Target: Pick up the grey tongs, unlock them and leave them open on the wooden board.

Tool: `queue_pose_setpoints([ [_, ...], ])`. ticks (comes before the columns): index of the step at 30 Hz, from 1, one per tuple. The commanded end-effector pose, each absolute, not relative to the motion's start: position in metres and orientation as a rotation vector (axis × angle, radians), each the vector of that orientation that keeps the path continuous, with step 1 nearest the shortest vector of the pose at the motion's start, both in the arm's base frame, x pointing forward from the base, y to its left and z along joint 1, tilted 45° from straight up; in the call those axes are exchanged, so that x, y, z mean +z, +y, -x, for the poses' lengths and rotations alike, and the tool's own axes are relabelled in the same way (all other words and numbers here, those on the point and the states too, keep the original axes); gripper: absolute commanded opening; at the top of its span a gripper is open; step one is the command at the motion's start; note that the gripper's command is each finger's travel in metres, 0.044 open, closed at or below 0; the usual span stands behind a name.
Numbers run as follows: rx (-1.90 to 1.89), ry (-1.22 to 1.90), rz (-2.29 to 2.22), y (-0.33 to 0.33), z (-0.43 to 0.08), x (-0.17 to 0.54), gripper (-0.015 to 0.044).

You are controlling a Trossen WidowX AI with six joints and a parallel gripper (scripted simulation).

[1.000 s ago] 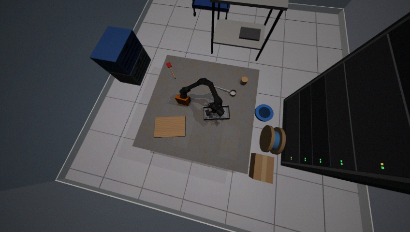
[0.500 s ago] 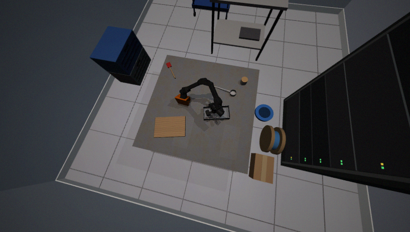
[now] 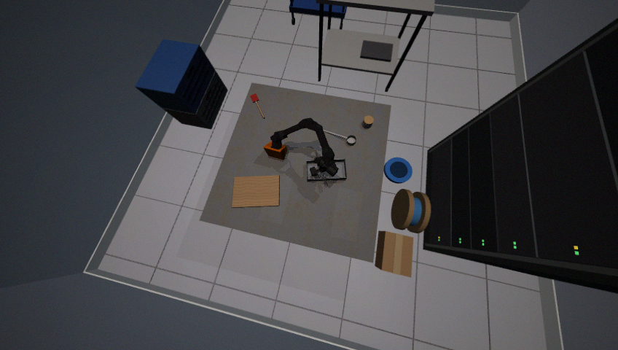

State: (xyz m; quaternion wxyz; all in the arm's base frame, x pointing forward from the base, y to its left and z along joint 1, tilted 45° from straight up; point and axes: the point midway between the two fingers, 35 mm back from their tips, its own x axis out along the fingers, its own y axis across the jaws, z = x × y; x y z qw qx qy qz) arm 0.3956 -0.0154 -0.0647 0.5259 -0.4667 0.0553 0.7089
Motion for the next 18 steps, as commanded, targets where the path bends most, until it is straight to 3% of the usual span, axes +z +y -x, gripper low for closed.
queue_pose_setpoints([
  [1,1.693,0.134,1.109,-0.010,-0.394,-0.070,0.0440],
  [18,1.693,0.132,1.107,0.009,-0.392,-0.088,0.0440],
])
